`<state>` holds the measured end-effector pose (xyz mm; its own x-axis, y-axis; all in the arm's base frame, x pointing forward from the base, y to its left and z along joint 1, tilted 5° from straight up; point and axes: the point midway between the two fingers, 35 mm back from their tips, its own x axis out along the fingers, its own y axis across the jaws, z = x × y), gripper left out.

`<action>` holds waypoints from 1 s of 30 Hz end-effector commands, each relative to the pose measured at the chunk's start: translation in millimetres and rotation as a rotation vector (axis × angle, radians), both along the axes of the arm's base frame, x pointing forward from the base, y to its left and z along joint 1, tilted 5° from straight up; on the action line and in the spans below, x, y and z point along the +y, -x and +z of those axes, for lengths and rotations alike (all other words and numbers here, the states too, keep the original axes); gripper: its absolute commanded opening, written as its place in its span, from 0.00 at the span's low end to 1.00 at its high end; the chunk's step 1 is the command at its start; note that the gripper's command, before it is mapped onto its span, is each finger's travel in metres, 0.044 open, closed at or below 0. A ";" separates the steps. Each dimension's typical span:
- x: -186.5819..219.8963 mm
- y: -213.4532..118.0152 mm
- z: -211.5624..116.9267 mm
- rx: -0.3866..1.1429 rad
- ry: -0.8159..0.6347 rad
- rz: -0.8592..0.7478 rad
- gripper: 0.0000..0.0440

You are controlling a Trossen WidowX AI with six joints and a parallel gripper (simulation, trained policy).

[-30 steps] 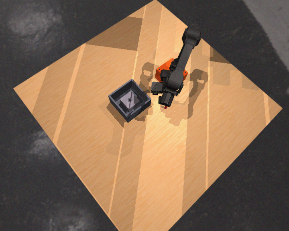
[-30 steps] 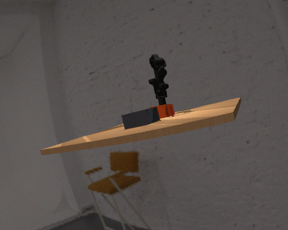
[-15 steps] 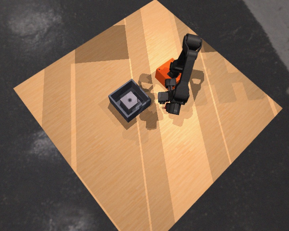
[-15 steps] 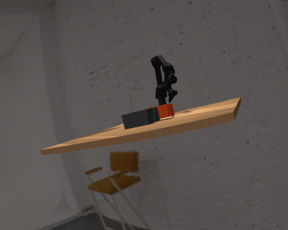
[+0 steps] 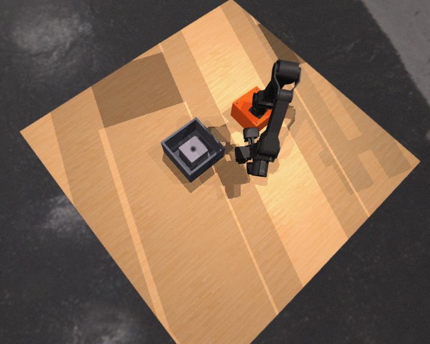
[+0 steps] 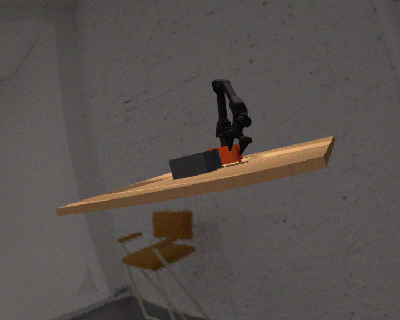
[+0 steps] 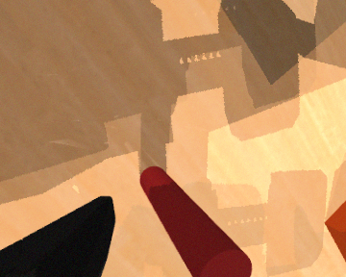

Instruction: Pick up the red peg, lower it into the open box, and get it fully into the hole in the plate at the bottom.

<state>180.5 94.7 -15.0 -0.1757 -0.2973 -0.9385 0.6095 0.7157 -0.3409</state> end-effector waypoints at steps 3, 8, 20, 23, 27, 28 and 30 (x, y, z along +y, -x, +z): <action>-1.9 0.7 -20.1 -0.019 -0.005 0.019 0.99; -2.1 3.5 -34.8 -0.018 -0.015 0.022 0.76; -3.6 10.3 -49.6 0.032 -0.001 0.000 0.06; -7.6 5.5 -44.8 0.026 0.023 0.004 0.00; -10.1 -5.0 -33.5 0.001 0.044 0.010 0.00; -10.8 -7.4 -30.3 -0.004 0.048 0.010 0.00; -12.4 -12.2 -23.1 -0.014 0.056 0.010 0.00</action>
<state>182.4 82.2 -47.7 -0.1855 -0.3485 -0.9188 0.5991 0.7010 -0.3869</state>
